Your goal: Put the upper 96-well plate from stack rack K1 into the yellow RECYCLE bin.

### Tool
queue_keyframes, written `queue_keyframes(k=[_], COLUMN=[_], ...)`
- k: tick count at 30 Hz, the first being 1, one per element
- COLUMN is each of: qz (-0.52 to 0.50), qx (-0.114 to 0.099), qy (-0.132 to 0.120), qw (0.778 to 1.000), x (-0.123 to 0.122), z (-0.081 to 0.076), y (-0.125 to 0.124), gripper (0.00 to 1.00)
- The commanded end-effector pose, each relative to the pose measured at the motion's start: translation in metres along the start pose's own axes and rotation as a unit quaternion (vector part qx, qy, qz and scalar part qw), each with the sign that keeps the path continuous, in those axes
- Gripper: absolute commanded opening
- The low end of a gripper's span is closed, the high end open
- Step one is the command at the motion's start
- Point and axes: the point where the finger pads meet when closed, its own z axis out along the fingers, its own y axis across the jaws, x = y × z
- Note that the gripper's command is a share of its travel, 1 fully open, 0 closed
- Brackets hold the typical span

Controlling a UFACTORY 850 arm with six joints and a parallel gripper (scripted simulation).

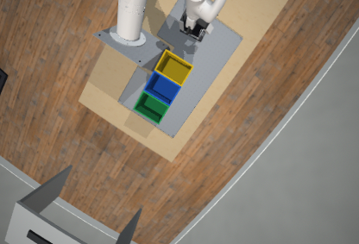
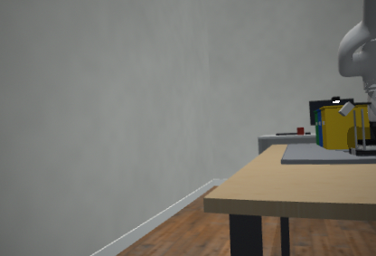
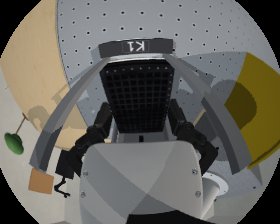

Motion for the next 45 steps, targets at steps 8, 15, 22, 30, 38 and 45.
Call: queue_keyframes(k=[8, 15, 22, 30, 38, 45], qz=[0.000, 0.000, 0.000, 0.000, 0.000, 0.000], qx=[0.000, 0.000, 0.000, 0.000, 0.000, 0.000], qy=[0.000, 0.000, 0.000, 0.000, 0.000, 0.000], qw=[1.000, 1.000, 1.000, 1.000, 1.000, 1.000], x=[0.0002, 0.0002, 0.0002, 0.0002, 0.0002, 0.0002], z=[0.0028, 0.0028, 0.0023, 0.0023, 0.0023, 0.0023], y=[0.0000, 0.0000, 0.0000, 0.0000, 0.0000, 0.0000], gripper=[1.00, 1.00, 0.00, 0.00, 0.00, 0.00])
